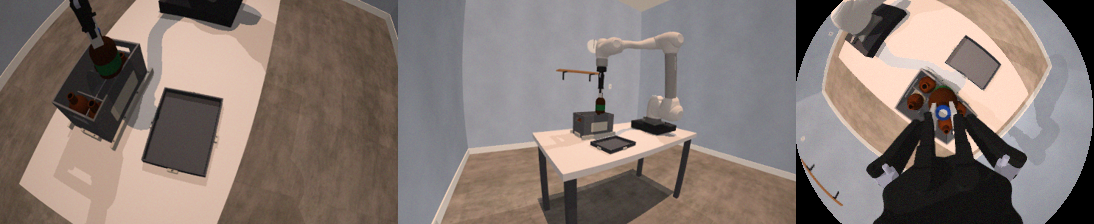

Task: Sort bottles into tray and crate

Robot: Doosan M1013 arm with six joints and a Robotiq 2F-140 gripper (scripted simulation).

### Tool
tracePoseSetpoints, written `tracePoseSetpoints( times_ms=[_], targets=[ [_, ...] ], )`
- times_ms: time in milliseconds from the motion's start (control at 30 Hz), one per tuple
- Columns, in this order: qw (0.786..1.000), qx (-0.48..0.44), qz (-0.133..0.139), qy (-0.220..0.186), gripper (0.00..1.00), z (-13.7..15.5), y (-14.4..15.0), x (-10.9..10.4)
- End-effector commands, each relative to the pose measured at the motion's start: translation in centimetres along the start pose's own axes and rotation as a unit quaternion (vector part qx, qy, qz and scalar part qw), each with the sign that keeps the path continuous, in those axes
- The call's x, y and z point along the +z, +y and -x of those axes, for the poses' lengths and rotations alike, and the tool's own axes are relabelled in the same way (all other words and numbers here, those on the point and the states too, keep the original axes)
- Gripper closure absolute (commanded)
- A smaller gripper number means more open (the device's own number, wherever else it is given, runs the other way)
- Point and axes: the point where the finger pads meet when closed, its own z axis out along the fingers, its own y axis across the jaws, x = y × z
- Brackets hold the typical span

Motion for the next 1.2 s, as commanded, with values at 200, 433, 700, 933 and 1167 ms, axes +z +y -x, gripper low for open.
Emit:
tracePoseSetpoints(
  times_ms=[200,433,700,933,1167],
  targets=[
    [1.000,0.000,0.000,0.000,1.00,-1.7,0.2,0.1],
    [1.000,0.000,0.000,0.000,1.00,-3.2,0.7,0.1],
    [1.000,0.000,0.000,0.000,1.00,-4.4,1.2,0.1],
    [1.000,0.000,0.000,0.000,1.00,-5.1,2.0,0.1],
    [1.000,0.000,0.000,0.000,1.00,-6.2,2.9,0.1]
  ],
)
